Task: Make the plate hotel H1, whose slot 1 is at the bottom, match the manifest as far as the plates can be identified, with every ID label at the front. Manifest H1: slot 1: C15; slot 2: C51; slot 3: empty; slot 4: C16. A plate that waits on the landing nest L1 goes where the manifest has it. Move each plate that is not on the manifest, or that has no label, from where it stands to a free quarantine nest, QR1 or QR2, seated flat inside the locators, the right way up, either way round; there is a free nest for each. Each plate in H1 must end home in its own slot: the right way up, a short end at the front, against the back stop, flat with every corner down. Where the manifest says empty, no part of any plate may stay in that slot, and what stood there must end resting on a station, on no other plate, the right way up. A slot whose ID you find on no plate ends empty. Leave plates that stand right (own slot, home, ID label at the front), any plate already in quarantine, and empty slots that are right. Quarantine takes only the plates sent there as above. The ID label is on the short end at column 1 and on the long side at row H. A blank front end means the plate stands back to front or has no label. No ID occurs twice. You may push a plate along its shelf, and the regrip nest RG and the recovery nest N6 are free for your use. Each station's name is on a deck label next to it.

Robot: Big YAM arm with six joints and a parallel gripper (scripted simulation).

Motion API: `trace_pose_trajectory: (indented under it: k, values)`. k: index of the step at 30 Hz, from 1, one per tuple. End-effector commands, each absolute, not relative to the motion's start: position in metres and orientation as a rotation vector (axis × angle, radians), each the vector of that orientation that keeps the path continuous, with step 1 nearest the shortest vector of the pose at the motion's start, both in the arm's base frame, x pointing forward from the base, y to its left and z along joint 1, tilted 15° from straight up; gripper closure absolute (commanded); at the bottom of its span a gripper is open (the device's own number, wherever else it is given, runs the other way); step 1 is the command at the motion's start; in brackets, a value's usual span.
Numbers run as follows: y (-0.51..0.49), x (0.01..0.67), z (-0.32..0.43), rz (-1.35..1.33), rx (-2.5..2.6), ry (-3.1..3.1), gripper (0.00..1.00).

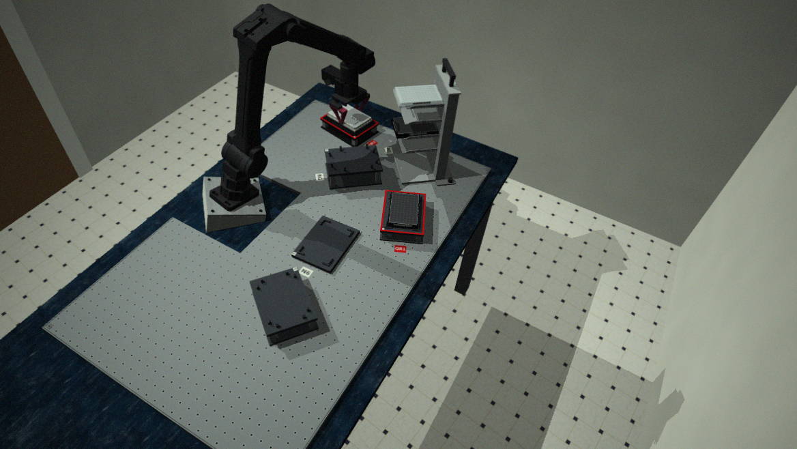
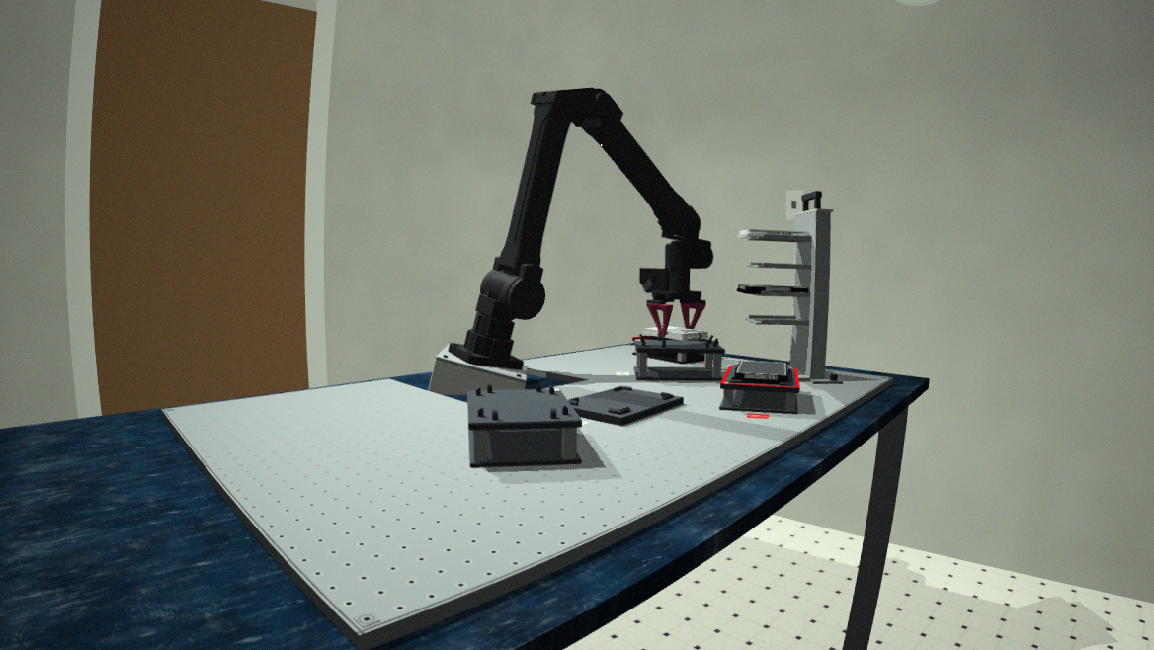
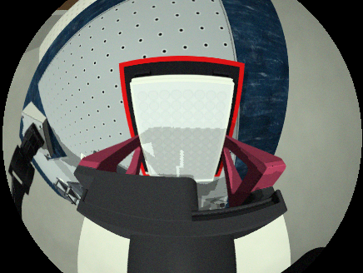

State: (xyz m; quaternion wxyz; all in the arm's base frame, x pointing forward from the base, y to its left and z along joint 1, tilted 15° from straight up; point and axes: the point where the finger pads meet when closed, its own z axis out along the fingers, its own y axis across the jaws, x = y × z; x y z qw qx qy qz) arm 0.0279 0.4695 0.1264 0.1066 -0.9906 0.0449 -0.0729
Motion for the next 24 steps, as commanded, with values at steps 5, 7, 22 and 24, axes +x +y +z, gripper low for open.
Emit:
trace_pose_trajectory:
  k: [5, 7, 22, 24]
  values:
    - [0.476, 0.032, 0.126, -0.207, -2.899, 0.129, 0.14]
    - [0.48, 0.032, 0.127, -0.206, -2.897, 0.128, 0.14]
    - [0.482, 0.028, 0.136, -0.205, -2.878, 0.131, 0.0]
    - [0.482, 0.028, 0.136, -0.205, -2.878, 0.131, 0.0]
